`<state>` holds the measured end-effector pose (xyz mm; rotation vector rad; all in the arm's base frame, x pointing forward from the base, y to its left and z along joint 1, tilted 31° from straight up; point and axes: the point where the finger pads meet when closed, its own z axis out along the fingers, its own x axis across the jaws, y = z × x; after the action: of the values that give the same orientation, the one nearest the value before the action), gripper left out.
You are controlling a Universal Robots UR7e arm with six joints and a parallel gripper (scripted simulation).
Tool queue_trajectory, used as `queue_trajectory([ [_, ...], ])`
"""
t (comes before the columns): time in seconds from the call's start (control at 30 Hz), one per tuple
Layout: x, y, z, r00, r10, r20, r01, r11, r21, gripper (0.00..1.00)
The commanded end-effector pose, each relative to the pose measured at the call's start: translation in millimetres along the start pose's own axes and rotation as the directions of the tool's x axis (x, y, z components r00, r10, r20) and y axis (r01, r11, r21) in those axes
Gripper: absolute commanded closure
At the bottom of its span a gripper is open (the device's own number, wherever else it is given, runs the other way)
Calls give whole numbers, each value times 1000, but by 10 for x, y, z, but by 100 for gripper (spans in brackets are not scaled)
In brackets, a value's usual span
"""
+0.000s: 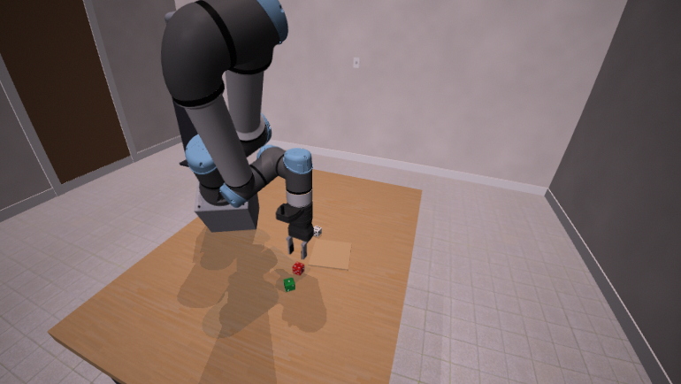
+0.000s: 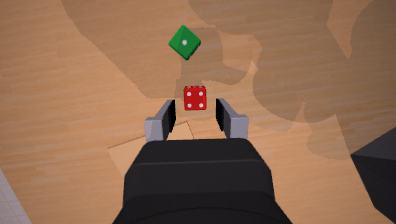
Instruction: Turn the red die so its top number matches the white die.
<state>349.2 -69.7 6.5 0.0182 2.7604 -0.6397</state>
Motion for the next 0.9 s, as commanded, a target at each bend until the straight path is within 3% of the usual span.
queue_trajectory([
  [0.0, -1, 0, 77, 1000, 0, 2, 0, 1000, 0, 13],
  [0.87, -1, -1, 368, 1000, 0, 2, 0, 1000, 0, 13],
])
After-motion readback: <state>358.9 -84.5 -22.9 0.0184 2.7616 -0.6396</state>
